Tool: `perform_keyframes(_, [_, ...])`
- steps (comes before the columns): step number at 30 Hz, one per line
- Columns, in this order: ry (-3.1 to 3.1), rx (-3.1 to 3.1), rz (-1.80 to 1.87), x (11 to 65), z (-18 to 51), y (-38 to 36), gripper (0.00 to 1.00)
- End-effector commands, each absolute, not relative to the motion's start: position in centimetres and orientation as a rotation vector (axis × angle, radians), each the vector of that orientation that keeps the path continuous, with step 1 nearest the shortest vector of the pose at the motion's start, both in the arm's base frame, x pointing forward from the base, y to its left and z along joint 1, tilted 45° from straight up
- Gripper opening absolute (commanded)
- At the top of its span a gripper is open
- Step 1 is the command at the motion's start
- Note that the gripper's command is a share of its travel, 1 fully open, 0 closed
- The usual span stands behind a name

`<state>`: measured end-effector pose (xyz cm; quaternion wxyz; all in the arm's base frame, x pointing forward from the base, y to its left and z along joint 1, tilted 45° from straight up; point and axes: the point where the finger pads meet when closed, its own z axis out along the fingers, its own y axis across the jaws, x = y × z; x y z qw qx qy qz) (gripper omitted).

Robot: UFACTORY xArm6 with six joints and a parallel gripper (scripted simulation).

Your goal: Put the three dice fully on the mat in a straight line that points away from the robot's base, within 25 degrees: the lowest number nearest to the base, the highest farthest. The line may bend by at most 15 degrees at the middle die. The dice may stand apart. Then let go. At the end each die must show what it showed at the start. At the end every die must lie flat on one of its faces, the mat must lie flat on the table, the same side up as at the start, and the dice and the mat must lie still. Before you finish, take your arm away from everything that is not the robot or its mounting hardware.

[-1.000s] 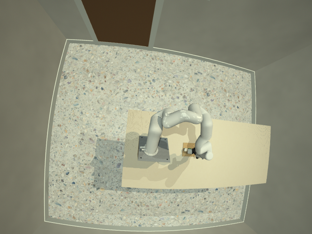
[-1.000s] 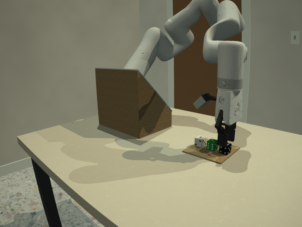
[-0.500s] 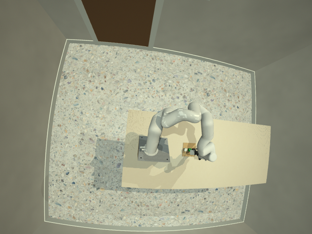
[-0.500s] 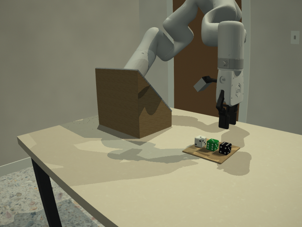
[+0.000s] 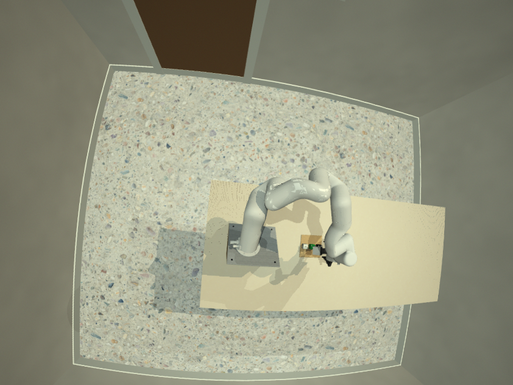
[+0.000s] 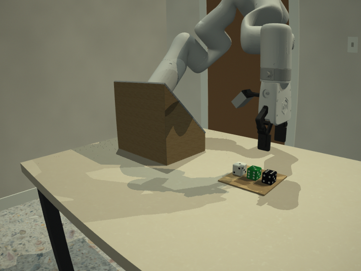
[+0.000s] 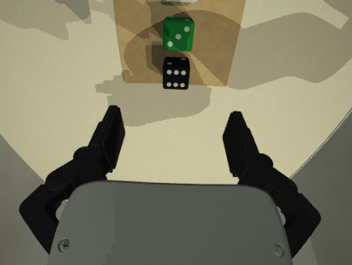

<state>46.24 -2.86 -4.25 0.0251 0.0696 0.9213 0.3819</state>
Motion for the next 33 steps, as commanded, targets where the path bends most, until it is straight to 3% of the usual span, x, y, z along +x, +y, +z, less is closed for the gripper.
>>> perform_keyframes(1, [2.846, 0.216, 1.177, 46.4, -4.2, -3.0, 1.00])
perform_keyframes(33, [2.846, 0.216, 1.177, 45.6, 1.2, -8.3, 1.00])
